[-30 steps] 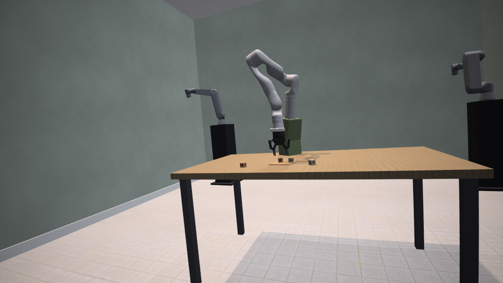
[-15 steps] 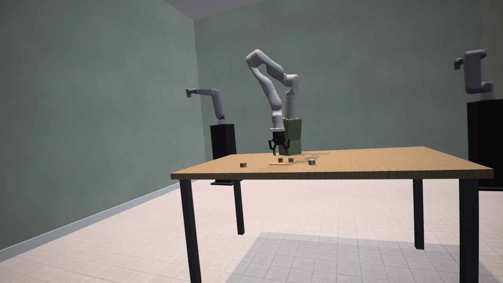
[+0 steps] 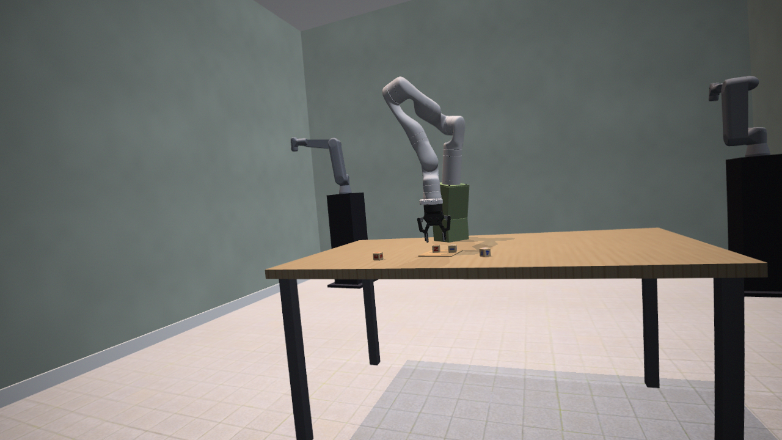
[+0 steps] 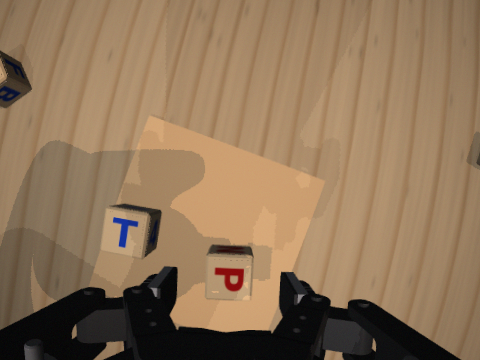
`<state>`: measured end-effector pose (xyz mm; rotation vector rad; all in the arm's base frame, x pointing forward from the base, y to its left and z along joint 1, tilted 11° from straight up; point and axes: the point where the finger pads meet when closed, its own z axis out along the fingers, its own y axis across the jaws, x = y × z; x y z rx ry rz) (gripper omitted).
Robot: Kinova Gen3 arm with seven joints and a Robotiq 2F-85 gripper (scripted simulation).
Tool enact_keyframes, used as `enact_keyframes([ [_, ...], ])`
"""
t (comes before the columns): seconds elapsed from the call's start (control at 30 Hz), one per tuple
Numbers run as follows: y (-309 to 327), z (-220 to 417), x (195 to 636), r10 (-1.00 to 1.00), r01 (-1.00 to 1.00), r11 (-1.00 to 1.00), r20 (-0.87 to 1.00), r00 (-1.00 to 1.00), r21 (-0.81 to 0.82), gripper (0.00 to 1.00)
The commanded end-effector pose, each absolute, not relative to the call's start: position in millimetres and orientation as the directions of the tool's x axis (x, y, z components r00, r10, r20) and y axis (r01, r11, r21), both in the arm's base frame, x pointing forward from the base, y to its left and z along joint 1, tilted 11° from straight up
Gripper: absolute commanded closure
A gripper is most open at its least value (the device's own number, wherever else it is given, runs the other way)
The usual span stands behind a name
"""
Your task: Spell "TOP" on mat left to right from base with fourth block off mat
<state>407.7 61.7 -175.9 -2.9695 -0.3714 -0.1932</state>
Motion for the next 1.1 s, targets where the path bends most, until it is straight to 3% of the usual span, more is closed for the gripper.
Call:
enact_keyframes([
  [0.0, 61.5, -175.4, 408.3, 0.235, 0.253, -0.959, 0.146, 0.961, -0.124, 0.33],
  [1.07, 67.4, -212.2, 412.4, 0.235, 0.253, -0.959, 0.146, 0.961, -0.124, 0.33],
])
